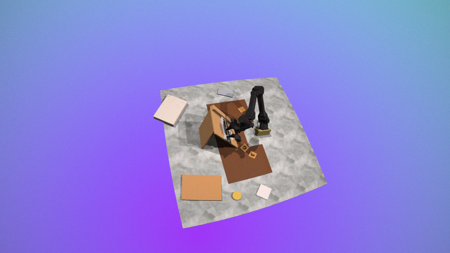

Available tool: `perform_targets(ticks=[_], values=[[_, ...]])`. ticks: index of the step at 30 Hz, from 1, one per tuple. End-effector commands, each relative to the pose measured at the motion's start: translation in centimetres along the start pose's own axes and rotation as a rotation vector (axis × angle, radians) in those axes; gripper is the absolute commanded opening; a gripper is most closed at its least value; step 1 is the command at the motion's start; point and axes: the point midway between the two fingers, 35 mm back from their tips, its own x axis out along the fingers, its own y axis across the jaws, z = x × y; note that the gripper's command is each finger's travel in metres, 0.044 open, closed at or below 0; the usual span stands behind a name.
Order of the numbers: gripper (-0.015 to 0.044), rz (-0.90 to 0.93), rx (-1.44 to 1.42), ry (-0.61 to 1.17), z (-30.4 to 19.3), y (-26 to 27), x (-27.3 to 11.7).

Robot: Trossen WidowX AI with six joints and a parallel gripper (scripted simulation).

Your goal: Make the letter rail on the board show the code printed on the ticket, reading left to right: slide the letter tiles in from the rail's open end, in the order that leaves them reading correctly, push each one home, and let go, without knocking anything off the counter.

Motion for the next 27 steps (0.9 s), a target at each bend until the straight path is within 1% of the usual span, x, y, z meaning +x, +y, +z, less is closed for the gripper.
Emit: perform_targets(ticks=[1, 27], values=[[0.0000, 0.004, 0.001, -0.003, 0.1, -0.2, 0.0], [0.0000, 0.003, 0.000, -0.003, 0.1, -1.8, 0.0]])
